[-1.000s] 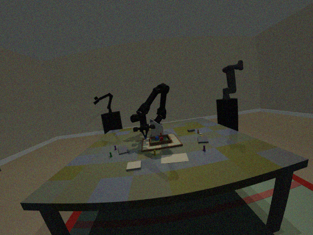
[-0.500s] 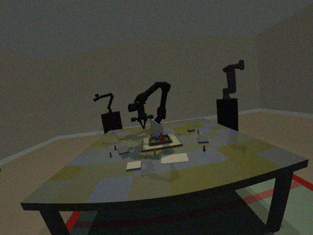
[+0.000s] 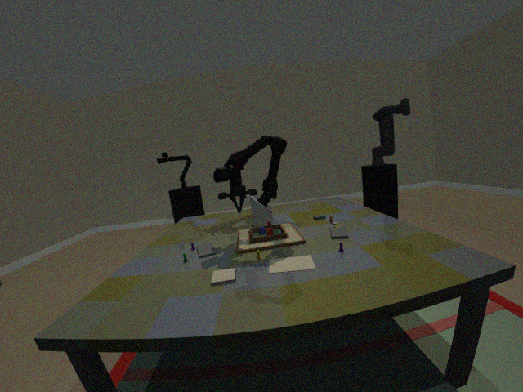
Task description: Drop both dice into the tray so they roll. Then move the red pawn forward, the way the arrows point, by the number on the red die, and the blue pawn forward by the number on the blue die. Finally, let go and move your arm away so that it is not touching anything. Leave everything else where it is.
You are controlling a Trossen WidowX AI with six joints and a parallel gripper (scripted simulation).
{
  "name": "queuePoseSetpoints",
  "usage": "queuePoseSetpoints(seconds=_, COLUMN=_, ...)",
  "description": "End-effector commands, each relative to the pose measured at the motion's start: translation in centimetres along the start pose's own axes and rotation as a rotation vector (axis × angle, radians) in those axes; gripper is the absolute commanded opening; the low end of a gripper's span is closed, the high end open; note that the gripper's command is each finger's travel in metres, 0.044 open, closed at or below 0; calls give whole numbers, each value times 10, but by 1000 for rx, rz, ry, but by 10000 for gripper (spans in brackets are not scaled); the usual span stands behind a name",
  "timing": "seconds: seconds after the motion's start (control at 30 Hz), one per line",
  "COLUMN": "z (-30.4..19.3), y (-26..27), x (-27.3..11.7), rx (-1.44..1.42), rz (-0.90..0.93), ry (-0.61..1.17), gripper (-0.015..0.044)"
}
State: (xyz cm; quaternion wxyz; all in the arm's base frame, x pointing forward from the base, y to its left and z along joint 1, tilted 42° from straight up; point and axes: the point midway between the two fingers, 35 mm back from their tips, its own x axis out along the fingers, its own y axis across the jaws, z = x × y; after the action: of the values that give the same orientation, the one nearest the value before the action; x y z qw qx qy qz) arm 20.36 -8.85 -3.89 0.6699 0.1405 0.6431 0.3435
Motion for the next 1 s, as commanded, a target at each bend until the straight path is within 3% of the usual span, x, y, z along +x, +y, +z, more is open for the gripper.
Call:
queuePoseSetpoints(seconds=0.0, z=9, y=2, x=22, rx=6, rz=17, ry=4, gripper=0)
queuePoseSetpoints(seconds=0.63, z=27, y=6, x=90, rx=3, rz=26, ry=2, gripper=0)
queuePoseSetpoints(seconds=0.97, z=27, y=7, x=98, rx=3, rz=27, ry=2, gripper=0)
